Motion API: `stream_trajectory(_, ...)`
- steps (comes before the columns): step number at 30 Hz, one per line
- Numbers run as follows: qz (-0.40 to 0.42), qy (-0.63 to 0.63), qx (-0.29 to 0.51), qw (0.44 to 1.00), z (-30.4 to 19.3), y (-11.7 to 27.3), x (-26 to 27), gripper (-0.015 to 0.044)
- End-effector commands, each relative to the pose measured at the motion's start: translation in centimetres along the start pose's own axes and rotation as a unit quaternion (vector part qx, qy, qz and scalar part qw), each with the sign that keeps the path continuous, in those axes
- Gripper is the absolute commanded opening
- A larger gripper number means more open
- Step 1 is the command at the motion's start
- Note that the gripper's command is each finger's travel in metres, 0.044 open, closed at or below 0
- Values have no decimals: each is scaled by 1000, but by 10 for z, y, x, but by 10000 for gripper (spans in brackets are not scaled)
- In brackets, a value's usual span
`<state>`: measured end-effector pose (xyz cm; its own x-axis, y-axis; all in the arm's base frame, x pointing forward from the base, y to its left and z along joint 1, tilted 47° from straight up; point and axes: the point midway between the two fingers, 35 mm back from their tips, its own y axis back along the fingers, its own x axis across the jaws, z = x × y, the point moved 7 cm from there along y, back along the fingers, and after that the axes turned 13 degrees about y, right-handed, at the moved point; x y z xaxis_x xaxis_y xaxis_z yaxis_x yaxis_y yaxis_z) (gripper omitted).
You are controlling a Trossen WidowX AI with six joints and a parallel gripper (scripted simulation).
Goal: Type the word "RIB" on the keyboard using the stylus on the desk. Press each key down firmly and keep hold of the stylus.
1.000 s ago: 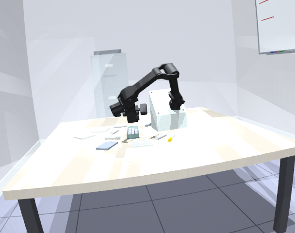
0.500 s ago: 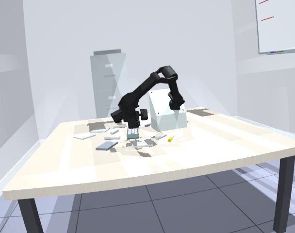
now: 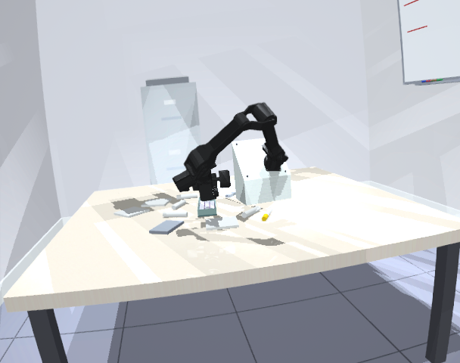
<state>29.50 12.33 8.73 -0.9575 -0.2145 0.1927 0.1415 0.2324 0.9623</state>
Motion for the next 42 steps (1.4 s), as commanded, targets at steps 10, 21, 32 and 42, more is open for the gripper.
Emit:
stream_trajectory(10, 0, -2, -2, 1000, 4, -2, -4, 81)
stream_trajectory(21, 0, -2, -2, 1000, 4, -2, -4, 81)
stream_trajectory(32, 0, -2, -2, 1000, 6, -3, -3, 81)
stream_trajectory(42, 0, -2, -2, 1000, 11, -5, -4, 81)
